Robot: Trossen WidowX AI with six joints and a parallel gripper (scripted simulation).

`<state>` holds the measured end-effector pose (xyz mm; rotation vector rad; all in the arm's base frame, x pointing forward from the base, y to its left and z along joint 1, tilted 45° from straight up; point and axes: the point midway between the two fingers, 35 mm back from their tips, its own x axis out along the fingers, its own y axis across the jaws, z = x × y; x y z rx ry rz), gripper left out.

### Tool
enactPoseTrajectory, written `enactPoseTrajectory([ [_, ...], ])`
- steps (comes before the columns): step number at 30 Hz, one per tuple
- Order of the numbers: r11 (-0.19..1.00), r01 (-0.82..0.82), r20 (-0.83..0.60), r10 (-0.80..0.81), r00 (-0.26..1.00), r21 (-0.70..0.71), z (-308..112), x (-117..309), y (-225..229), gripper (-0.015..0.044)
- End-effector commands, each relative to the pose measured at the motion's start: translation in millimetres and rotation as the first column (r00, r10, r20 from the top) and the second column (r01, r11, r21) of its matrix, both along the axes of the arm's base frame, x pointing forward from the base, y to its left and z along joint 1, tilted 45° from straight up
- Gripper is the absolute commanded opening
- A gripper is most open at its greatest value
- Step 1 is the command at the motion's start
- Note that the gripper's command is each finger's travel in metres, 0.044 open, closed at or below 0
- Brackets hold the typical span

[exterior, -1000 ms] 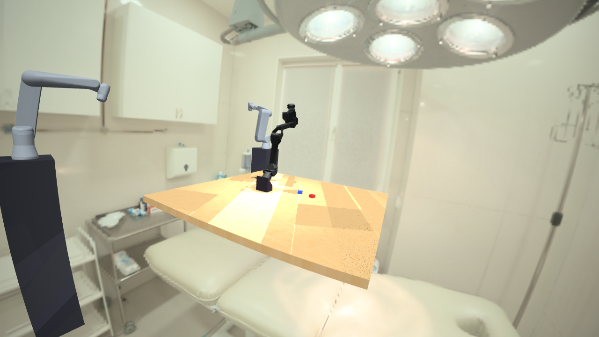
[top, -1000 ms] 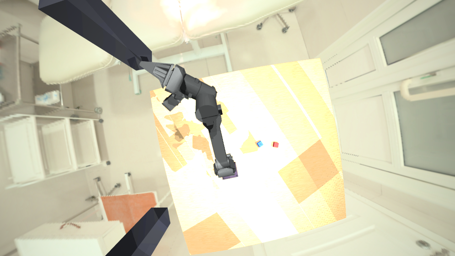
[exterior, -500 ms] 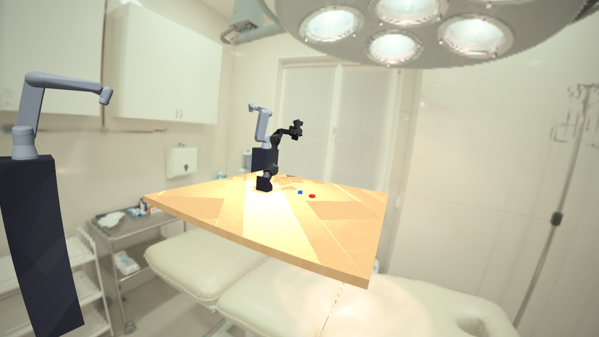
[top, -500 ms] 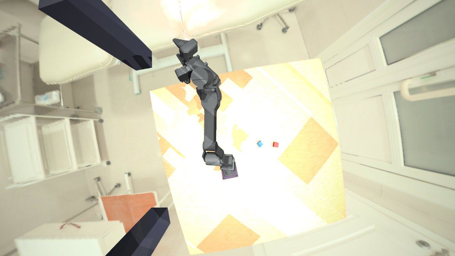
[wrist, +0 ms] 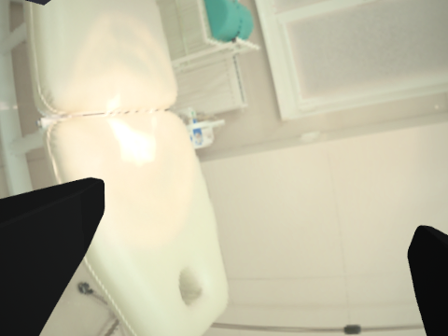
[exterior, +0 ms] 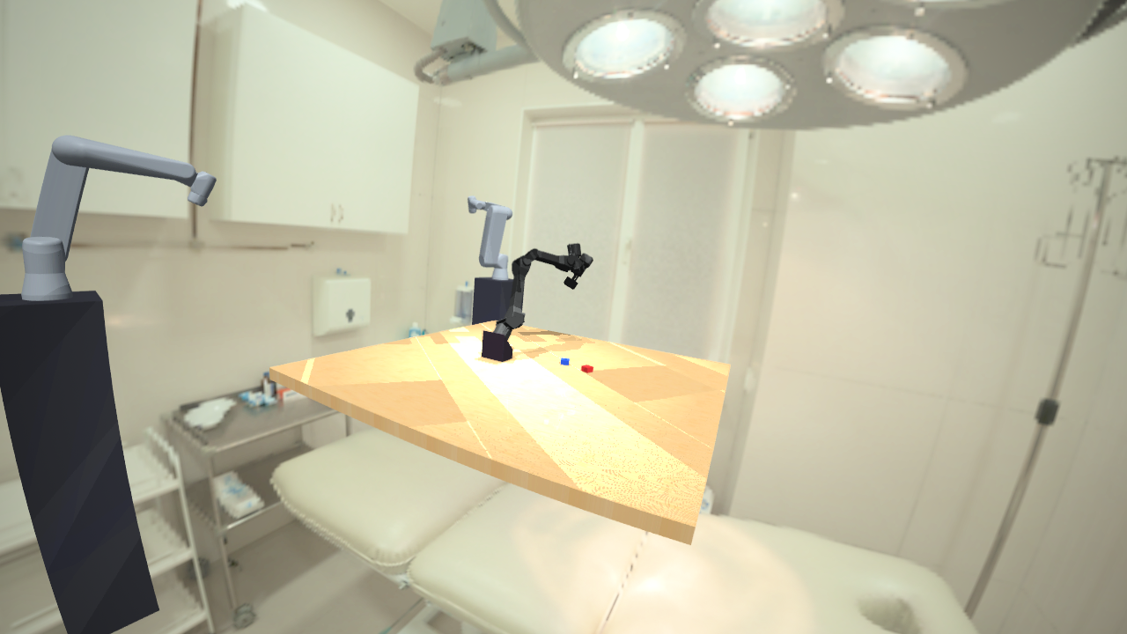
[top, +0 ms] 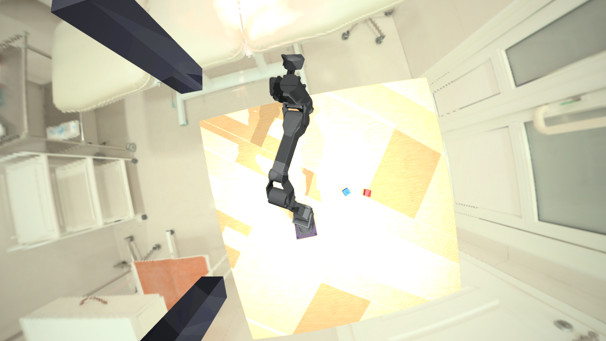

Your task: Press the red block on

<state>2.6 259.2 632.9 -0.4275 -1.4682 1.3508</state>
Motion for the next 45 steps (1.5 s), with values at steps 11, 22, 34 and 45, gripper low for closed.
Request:
enactPoseTrajectory([
  [11, 0.842, 0.071, -0.426, -0.342, 0.837, -0.535, -135.6, 162.5, 79.7, 0.044],
  [22, 0.665, -0.045, -0.616, -0.661, 0.427, -0.745, -247.9, 275.6, 57.0, 0.044],
  [34, 0.594, -0.374, -0.505, -0.804, -0.314, -0.712, -392.7, 352.8, -32.1, 0.044],
  [45, 0.786, -0.518, 0.098, -0.518, -0.85, -0.338, -513.5, 348.0, -152.0, 0.044],
])
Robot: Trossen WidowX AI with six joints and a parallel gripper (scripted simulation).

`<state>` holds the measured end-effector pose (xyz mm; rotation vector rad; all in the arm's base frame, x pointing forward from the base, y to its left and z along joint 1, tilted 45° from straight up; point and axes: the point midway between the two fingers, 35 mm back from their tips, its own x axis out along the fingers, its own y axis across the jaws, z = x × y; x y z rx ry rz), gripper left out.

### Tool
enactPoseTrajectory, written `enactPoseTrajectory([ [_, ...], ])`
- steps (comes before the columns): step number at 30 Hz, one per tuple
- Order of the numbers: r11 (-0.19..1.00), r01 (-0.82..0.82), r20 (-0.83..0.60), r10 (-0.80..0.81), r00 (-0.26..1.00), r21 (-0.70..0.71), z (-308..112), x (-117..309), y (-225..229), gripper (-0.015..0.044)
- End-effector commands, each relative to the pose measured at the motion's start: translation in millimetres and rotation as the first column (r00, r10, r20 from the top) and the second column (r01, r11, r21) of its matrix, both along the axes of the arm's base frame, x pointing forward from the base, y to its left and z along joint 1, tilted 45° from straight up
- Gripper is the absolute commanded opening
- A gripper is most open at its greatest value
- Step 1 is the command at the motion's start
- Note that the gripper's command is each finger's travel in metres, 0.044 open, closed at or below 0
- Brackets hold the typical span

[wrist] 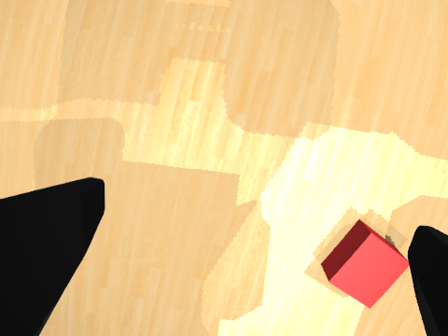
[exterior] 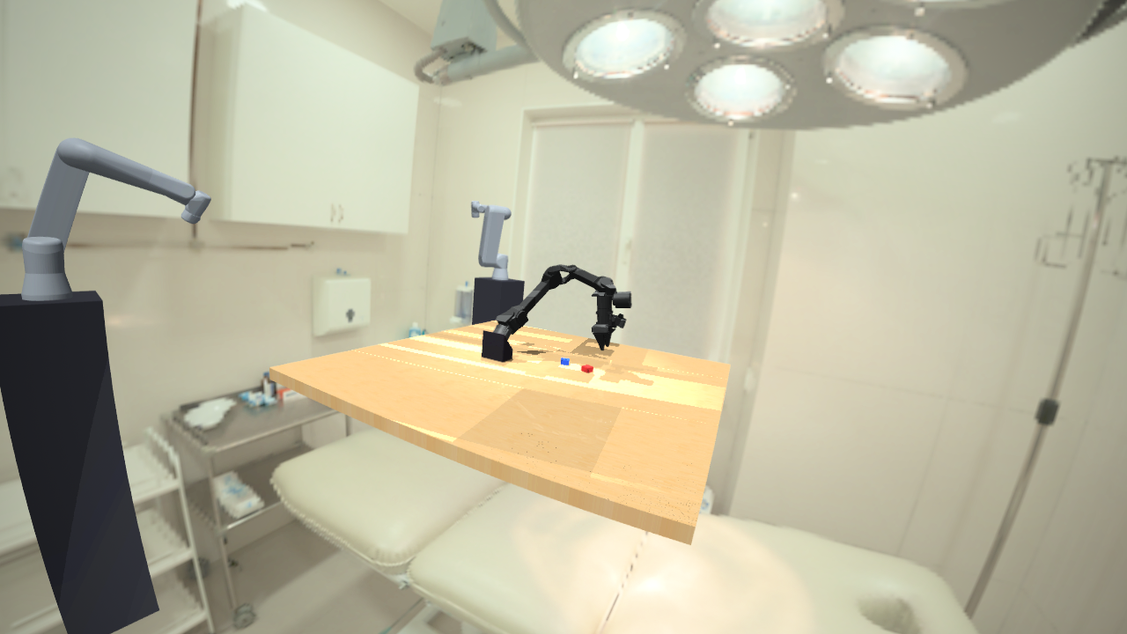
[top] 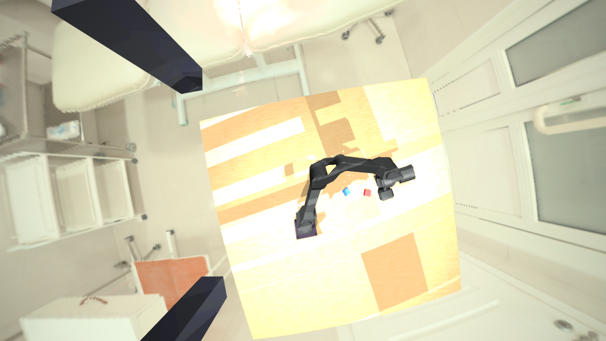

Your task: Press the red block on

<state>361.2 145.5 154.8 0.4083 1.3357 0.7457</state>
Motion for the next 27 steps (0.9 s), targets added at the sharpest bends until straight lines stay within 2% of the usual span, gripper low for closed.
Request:
enactPoseTrajectory([
  [1, 0.978, 0.204, -0.361, -0.204, 0.91, -0.04, -42.4, -14.4, -47.4, 0.044],
  [4, 0.968, 0.245, -0.433, -0.244, 0.868, -0.056, -51.9, -20.0, -59.5, 0.044],
  [15, 0.968, 0.245, -0.433, -0.244, 0.868, -0.056, -53.1, -22.7, -61.2, 0.044],
  [19, 0.968, 0.245, -0.433, -0.244, 0.868, -0.055, -73.9, -24.0, -36.5, 0.044],
  [27, 0.968, 0.245, -0.433, -0.243, 0.868, -0.054, -85.5, -25.7, -24.7, 0.044],
])
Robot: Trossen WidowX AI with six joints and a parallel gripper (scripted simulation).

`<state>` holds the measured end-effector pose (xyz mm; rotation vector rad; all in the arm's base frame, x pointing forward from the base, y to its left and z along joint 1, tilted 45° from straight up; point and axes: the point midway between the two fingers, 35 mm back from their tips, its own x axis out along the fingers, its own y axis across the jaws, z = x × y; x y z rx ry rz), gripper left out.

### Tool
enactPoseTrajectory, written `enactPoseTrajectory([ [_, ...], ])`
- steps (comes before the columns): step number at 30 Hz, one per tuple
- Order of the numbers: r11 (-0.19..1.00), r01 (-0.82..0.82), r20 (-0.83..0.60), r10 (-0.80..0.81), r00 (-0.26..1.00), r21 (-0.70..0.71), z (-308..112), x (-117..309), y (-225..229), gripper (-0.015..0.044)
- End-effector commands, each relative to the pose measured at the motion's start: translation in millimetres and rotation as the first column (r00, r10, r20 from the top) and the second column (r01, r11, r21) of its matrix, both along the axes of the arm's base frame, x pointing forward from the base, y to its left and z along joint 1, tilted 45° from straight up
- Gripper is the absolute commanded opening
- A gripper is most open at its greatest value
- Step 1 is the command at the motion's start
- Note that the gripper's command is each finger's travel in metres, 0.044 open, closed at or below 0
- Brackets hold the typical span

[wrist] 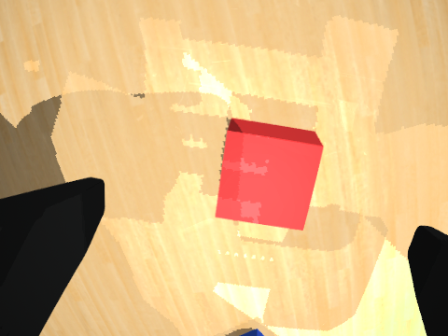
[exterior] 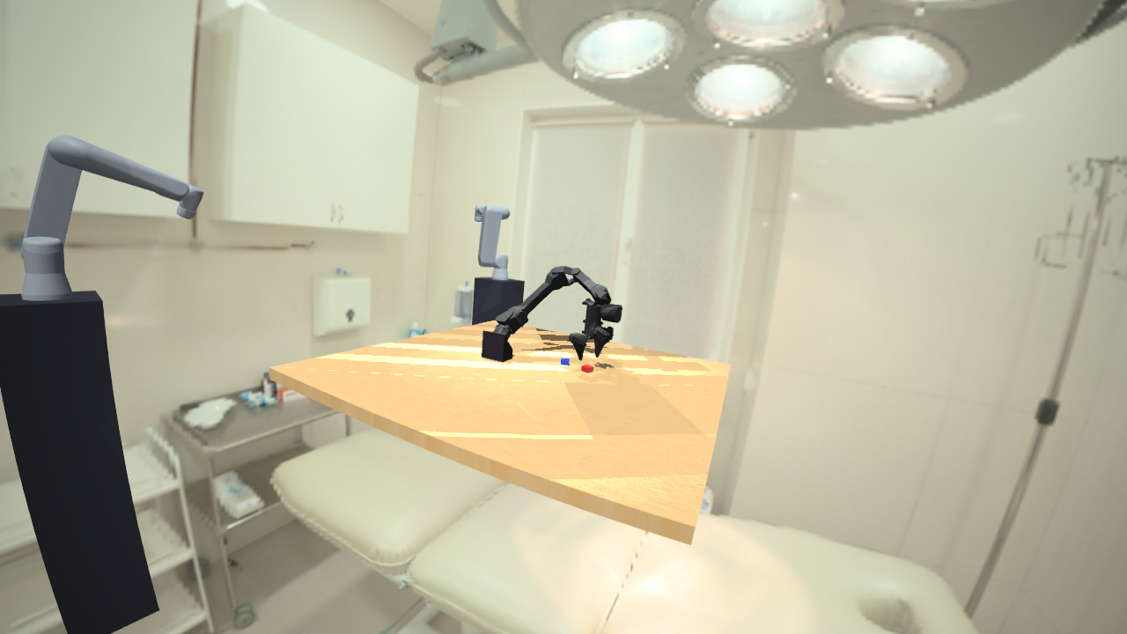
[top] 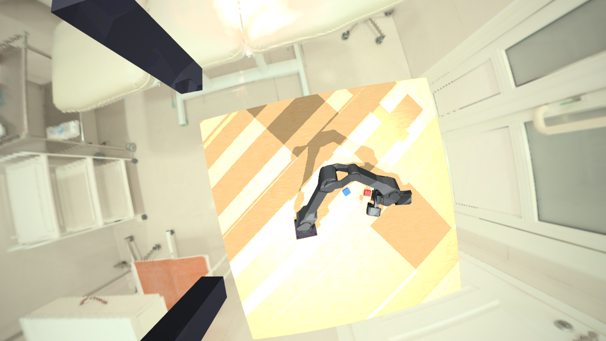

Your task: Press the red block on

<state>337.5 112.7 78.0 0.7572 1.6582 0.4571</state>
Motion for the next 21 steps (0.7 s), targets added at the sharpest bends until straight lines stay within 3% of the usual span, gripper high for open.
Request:
enactPoseTrajectory([
  [1, 1.0, 0.005, -0.009, -0.005, 1.0, 0.004, -9.6, -2.1, 8.9, 0.044],
  [21, 1.0, 0.005, -0.009, -0.005, 1.0, 0.005, -28.4, -4.9, 26.8, 0.044],
])
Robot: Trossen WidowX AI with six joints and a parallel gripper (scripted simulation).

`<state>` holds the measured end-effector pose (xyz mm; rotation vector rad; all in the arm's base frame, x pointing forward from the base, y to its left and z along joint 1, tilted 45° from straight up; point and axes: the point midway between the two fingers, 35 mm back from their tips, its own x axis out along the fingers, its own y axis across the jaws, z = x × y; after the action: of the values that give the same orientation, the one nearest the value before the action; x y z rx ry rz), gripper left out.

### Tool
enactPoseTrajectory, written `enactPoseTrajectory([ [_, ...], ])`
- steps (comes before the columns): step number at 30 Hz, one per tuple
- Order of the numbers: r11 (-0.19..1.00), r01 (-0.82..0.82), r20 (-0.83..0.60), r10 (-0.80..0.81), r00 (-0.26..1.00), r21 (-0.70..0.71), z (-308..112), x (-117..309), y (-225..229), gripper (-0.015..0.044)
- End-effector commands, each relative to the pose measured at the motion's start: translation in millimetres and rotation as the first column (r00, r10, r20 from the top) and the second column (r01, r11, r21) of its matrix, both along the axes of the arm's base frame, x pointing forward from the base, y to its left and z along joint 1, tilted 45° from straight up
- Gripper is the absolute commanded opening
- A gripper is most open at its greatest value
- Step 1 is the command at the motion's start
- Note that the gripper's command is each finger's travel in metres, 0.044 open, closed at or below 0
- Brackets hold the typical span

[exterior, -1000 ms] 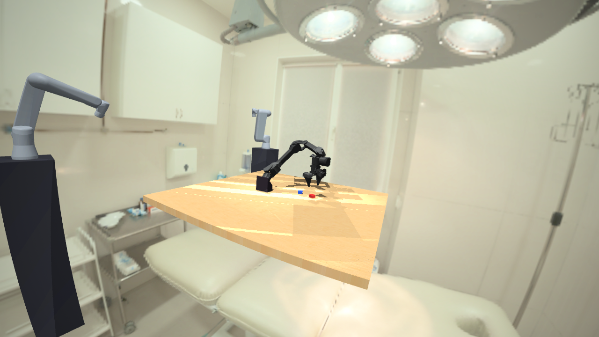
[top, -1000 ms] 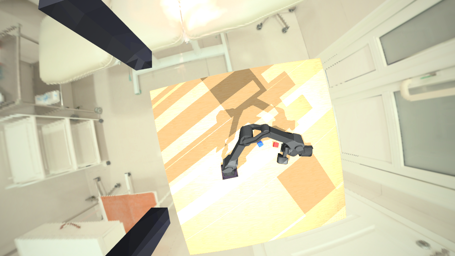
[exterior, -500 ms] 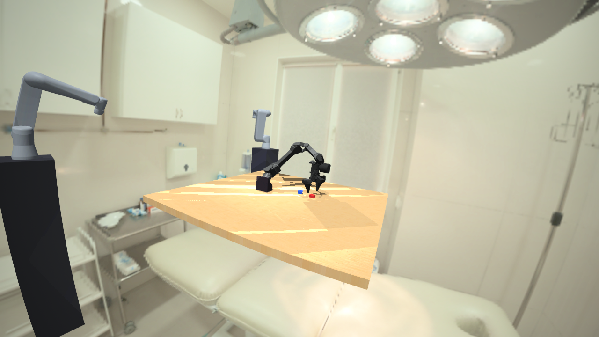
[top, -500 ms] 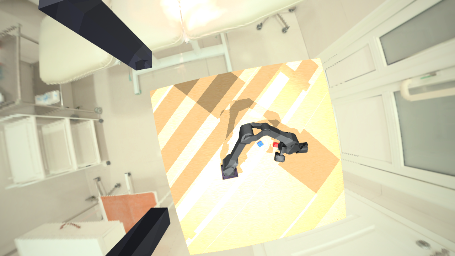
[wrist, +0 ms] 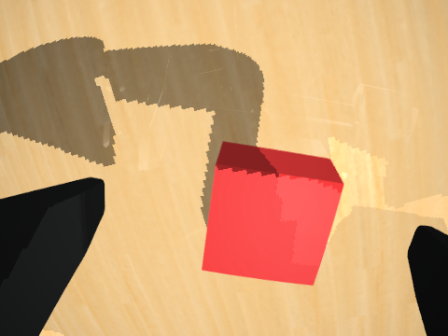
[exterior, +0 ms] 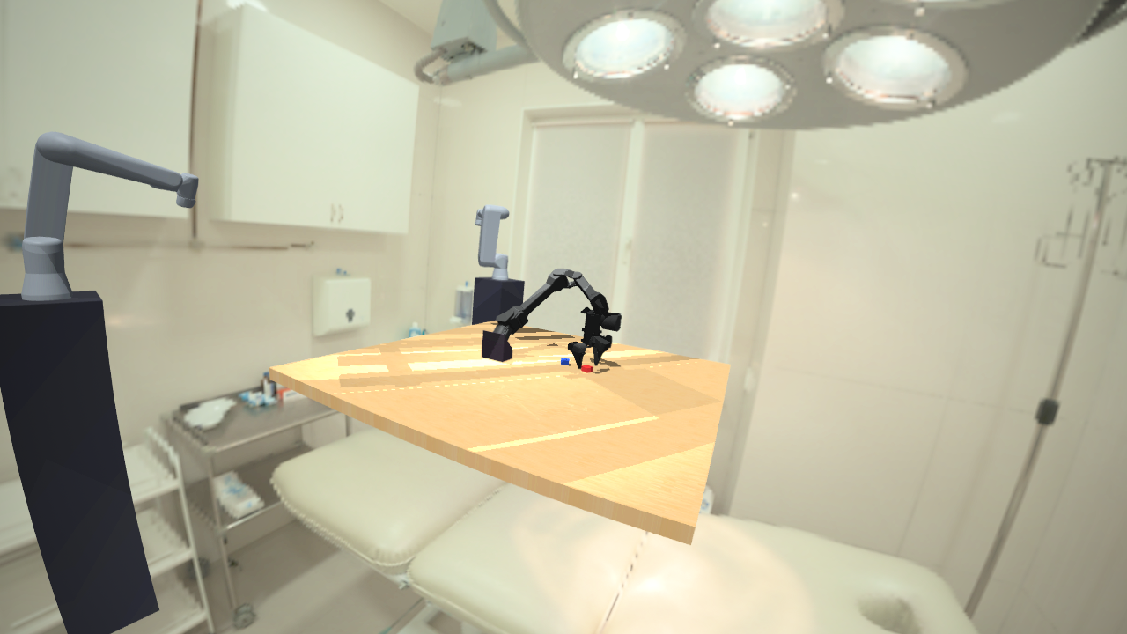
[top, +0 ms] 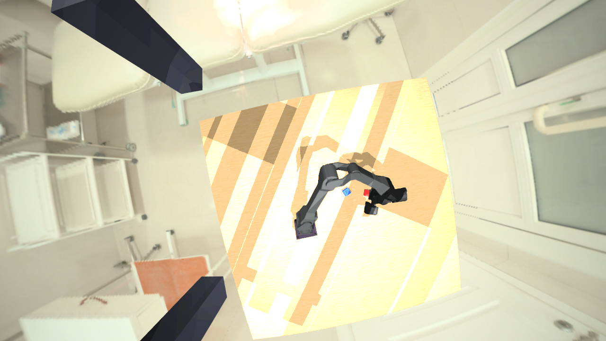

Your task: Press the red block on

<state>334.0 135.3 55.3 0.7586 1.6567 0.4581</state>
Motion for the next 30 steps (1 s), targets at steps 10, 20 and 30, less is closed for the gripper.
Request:
enactPoseTrajectory([
  [10, 1.0, 0.004, -0.01, -0.004, 1.0, 0.004, -7.2, -1.8, 5.7, 0.0256],
  [20, 1.0, 0.004, -0.01, -0.004, 1.0, 0.004, -7.2, -1.8, 5.7, 0.0092],
  [30, 1.0, 0.005, -0.009, -0.005, 1.0, 0.0, 3.4, 1.7, -6.3, 0.0],
])
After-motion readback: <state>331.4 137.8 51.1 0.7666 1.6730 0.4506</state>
